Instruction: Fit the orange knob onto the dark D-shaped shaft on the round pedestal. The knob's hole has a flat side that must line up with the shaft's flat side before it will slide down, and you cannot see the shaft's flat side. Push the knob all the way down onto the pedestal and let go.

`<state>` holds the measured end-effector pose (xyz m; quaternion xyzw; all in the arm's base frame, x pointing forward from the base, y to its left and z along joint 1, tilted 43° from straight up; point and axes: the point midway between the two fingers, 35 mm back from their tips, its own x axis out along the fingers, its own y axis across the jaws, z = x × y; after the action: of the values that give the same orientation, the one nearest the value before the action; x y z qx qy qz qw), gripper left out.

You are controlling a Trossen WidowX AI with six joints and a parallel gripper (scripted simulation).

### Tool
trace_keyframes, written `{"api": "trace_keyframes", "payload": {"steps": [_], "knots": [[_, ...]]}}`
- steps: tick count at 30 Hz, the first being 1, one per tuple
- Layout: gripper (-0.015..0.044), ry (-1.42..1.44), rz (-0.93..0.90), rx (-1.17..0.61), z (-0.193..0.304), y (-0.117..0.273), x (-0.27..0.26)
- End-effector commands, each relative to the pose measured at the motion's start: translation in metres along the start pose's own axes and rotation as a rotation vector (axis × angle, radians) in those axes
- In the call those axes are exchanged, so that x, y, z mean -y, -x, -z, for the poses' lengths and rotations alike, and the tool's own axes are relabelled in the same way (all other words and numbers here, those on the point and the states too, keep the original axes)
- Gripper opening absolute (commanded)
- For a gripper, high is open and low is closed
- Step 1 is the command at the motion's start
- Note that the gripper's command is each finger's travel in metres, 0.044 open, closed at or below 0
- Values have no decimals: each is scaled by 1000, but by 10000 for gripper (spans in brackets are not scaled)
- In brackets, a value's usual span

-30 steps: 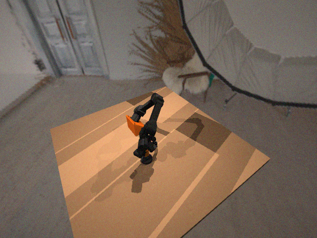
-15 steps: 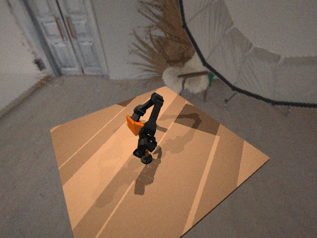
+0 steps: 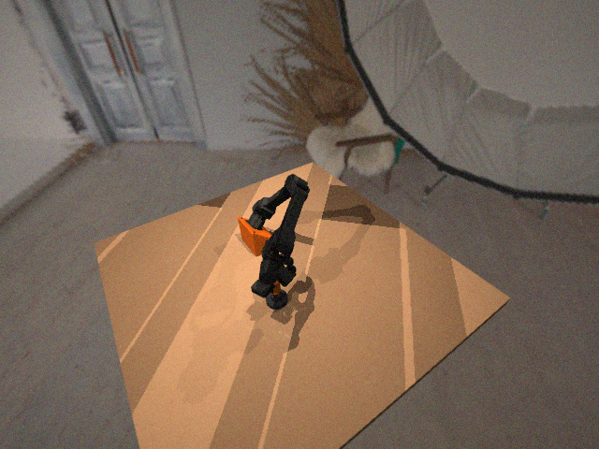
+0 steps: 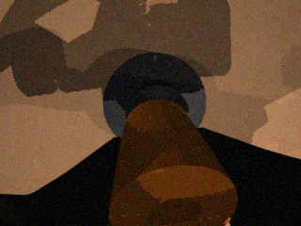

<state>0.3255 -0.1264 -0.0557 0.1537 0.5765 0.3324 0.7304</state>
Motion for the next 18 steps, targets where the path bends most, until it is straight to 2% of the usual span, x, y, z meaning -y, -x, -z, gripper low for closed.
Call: {"api": "trace_keyframes", "payload": {"steps": [1, 5, 18], "knots": [[0, 71, 7, 2, 0, 4, 0], [0, 203, 7, 1, -2, 5, -1], [0, 203, 7, 2, -6, 4, 2]]}}
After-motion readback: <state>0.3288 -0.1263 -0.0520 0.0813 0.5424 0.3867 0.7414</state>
